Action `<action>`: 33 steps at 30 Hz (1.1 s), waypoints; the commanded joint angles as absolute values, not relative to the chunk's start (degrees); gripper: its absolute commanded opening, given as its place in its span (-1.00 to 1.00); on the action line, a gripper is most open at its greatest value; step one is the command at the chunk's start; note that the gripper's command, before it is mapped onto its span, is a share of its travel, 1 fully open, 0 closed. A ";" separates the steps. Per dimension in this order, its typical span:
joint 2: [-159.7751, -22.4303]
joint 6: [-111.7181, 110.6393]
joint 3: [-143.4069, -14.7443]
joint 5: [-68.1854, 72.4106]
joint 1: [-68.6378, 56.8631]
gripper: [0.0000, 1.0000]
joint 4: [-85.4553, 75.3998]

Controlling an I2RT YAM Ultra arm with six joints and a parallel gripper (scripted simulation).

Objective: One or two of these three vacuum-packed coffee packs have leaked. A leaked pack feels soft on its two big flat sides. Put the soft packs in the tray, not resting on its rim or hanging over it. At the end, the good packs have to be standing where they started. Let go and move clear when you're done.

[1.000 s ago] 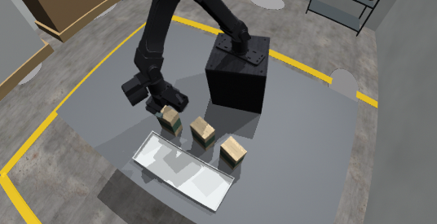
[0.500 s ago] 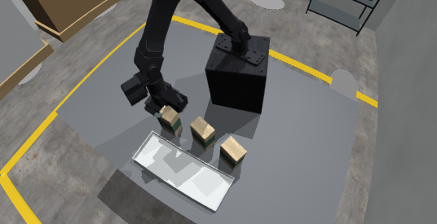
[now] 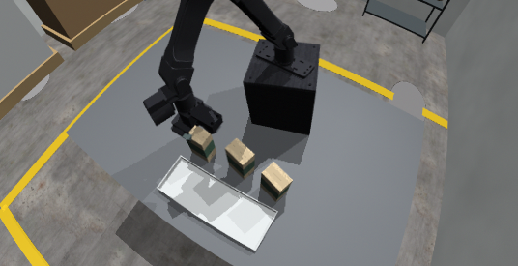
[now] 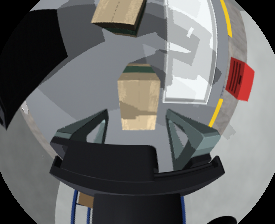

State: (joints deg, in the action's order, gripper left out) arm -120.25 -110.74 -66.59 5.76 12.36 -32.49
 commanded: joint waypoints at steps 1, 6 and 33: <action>-118.76 -111.02 -67.89 5.17 12.66 0.59 -31.73; -119.30 -111.00 -68.20 5.16 12.63 0.59 -32.05; -119.08 -110.91 -68.69 5.16 12.50 0.59 -33.22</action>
